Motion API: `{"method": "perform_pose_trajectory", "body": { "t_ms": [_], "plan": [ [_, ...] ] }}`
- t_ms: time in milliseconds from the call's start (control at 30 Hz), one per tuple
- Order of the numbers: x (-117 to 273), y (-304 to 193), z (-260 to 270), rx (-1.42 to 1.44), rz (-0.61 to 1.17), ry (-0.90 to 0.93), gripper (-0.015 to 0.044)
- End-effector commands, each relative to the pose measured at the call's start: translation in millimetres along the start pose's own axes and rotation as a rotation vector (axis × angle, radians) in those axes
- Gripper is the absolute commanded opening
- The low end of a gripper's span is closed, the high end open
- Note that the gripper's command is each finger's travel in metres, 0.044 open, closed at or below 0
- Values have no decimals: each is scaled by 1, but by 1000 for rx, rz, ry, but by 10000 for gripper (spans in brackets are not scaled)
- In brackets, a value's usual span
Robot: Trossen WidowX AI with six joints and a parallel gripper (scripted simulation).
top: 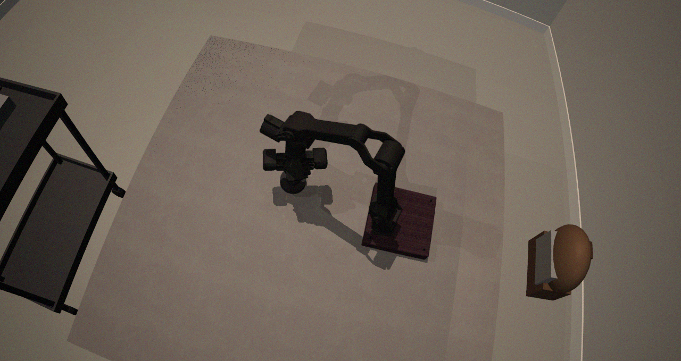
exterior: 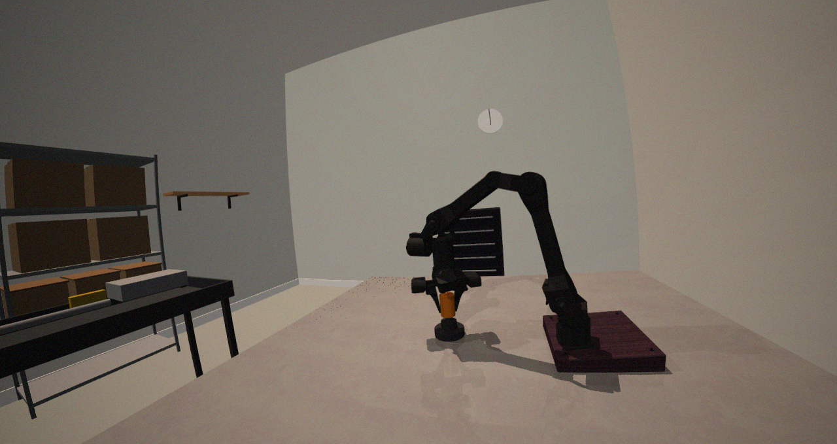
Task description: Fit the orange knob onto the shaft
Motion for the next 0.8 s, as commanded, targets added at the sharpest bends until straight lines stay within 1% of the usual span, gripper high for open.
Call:
{"method": "perform_pose_trajectory", "body": {
  "t_ms": [0, 767],
  "plan": [
    [-1, 0, 0, 4, -3, -3, 0],
    [-17, 2, 2, 0, -4, -3, 0]
  ]
}}
Point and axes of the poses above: the point midway between the two fingers, 35 mm back from their tips, its own x axis back along the fingers, its own z axis across the jaws, y = z × x, the point moved 5 cm from there along x, back along the fingers, and after that the axes turned 11 degrees about -x, right-handed, at the moved point
